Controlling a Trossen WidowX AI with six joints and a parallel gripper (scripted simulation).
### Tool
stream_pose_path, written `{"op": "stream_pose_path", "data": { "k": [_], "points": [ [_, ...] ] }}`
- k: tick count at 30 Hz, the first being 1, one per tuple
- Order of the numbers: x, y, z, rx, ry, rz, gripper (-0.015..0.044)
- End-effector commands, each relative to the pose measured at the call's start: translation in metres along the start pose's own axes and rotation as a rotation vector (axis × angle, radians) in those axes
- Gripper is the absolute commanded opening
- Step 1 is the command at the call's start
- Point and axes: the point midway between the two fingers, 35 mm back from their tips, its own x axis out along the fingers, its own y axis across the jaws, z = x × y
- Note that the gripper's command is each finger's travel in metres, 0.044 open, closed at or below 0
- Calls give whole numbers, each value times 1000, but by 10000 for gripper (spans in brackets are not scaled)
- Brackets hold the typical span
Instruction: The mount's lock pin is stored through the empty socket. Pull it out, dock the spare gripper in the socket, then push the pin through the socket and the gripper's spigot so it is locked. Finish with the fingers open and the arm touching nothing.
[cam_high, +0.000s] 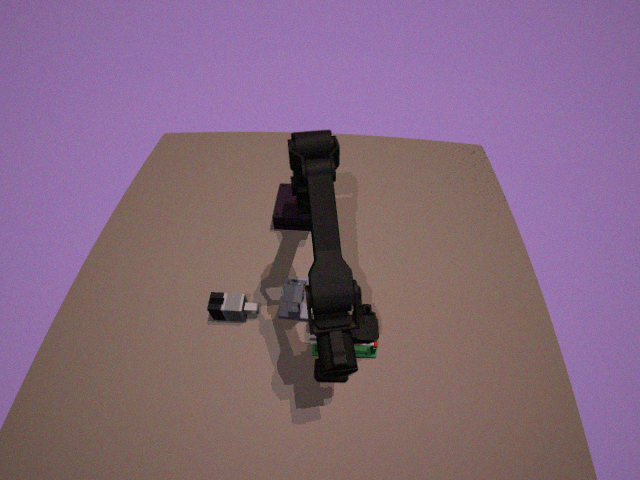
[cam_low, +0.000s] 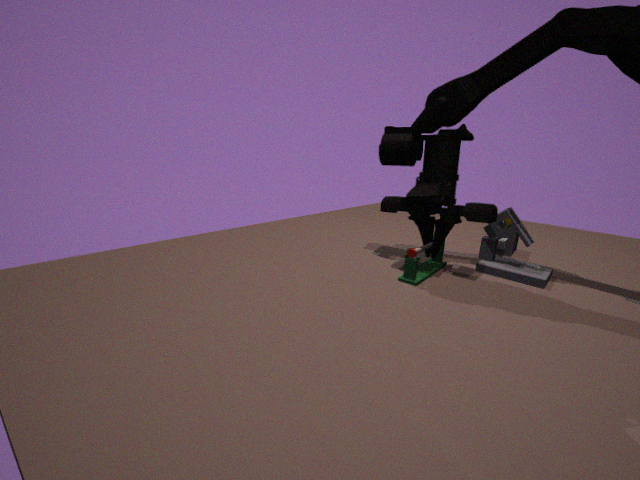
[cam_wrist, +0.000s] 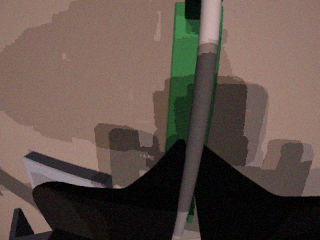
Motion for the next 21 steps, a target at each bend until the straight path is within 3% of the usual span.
{"op": "stream_pose_path", "data": {
  "k": [1, 10, 21],
  "points": [
    [5, 0, -1, -6, 1, 5, 0],
    [0, 0, 0, 0, 0, 0, 0],
    [0, 0, 0, 0, 0, 0, 289]
  ]
}}
